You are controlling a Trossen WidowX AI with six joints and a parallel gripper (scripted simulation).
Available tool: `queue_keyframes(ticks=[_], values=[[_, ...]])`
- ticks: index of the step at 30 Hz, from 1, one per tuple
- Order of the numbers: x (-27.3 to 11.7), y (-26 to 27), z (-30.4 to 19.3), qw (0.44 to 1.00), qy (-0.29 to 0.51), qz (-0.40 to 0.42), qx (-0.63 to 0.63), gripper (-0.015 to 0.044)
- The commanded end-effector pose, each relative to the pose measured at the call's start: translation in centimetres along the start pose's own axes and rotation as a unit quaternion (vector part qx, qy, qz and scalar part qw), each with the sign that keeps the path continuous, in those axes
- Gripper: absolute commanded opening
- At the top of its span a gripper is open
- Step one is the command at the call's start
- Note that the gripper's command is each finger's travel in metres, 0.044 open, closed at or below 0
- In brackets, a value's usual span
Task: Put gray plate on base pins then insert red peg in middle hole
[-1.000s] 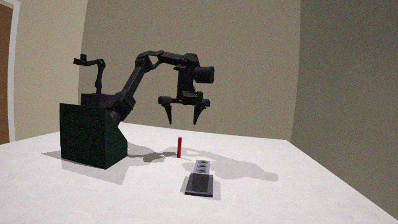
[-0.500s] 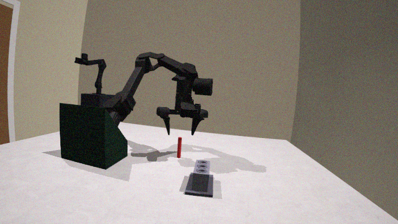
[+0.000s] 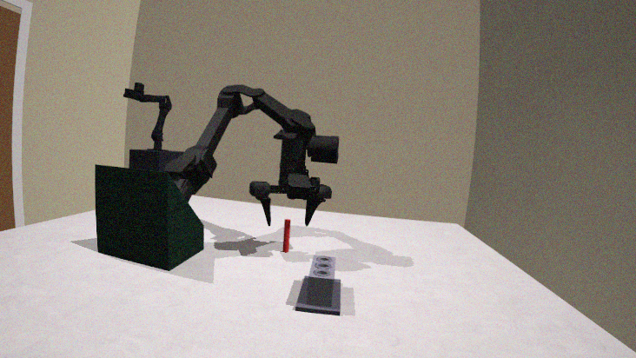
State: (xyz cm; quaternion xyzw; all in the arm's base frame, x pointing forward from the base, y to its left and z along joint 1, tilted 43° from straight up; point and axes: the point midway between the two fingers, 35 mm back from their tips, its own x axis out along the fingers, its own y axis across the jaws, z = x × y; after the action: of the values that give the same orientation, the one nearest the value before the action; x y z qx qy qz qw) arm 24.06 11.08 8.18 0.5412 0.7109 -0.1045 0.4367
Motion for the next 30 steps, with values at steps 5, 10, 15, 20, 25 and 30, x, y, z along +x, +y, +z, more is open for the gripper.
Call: queue_keyframes(ticks=[5,10,15,20,25,30], values=[[1.2,-0.1,-0.1,1.000,0.003,0.001,0.002,0.0440],[2.0,-0.1,-0.2,1.000,0.004,0.001,0.002,0.0440],[2.5,-0.2,-0.3,1.000,0.004,0.001,0.002,0.0440],[2.5,-0.2,-0.3,1.000,0.004,0.001,0.002,0.0309],[2.5,-0.2,-0.3,1.000,0.004,0.001,0.002,0.0177],[2.5,-0.2,-0.3,1.000,0.004,0.001,0.002,0.0046]])
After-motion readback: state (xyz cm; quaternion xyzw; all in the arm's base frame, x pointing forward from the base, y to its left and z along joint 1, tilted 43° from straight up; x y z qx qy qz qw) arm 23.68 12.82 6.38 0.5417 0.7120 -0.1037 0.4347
